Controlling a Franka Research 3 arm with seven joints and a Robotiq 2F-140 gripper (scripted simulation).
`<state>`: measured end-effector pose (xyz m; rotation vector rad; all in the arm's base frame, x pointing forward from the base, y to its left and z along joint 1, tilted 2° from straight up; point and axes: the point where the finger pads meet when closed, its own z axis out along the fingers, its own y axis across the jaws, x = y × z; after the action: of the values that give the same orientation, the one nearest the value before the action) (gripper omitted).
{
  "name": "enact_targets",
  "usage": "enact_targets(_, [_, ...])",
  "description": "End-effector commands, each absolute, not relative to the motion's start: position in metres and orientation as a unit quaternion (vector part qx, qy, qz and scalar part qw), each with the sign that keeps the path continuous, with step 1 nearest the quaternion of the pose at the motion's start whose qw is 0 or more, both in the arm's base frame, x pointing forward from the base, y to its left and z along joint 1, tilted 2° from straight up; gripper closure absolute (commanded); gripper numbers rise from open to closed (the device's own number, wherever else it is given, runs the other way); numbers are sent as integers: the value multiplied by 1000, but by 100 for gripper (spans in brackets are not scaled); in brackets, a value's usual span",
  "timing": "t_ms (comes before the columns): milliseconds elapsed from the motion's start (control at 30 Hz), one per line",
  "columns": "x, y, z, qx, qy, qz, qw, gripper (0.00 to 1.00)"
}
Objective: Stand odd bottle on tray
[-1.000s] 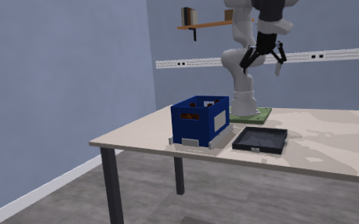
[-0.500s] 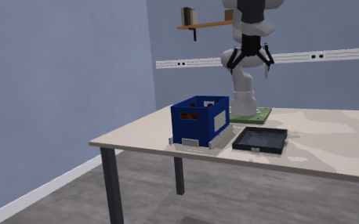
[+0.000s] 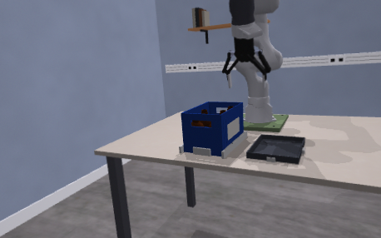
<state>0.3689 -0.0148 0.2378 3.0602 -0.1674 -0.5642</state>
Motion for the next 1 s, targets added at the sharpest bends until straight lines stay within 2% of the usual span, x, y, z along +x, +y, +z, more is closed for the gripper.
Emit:
enact_targets(0, [384,-33,235,980,-130,-149,23,0])
enact_targets(967, [396,-184,231,904,-427,-27,13,0])
